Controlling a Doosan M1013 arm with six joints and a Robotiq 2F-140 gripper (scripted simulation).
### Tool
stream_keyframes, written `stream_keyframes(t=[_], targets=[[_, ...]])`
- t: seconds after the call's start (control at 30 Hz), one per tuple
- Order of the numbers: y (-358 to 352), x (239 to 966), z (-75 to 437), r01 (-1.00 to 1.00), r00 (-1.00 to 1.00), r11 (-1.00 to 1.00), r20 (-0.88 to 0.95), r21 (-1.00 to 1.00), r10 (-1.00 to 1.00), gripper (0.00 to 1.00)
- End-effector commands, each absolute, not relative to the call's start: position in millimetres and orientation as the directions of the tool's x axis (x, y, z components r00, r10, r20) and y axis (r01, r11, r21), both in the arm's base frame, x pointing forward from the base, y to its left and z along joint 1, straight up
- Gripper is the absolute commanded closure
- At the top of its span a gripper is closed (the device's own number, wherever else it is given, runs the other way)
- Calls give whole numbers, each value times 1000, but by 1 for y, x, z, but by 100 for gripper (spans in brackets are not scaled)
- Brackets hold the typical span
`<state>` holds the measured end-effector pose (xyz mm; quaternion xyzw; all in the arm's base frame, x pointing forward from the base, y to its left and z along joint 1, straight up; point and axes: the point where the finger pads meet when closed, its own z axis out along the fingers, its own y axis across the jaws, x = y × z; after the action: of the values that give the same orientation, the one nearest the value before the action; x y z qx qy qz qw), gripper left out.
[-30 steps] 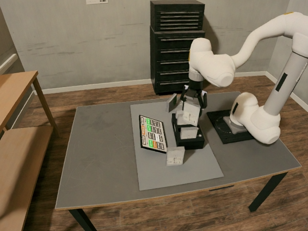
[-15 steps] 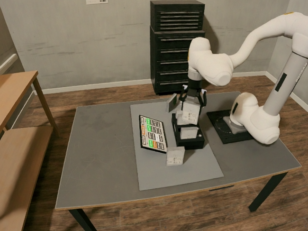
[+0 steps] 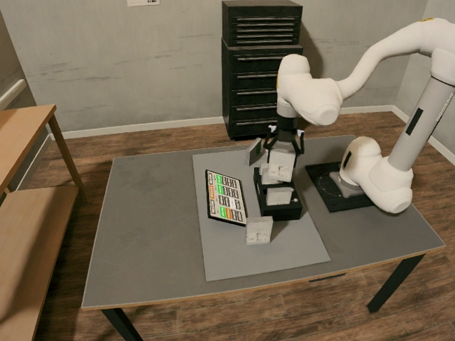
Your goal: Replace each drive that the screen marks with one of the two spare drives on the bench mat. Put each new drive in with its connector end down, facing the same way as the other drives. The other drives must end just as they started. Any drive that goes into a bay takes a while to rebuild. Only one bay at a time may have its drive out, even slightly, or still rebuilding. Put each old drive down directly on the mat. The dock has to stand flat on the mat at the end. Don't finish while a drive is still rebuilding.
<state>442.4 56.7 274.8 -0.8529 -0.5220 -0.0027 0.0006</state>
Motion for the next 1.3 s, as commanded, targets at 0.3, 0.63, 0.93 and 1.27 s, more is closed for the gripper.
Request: stream_keyframes(t=[0.3, 0.63, 0.93, 1.27], targets=[[52, 443, 275, 928, 373, -373, 6, 3, 928, 90], [48, 444, 275, 953, 302, -302, 6, 3, 953, 90], [45, 444, 275, 966, 259, -259, 6, 4, 966, 90], [42, 444, 275, 978, 209, -209, 6, 4, 978, 90]])
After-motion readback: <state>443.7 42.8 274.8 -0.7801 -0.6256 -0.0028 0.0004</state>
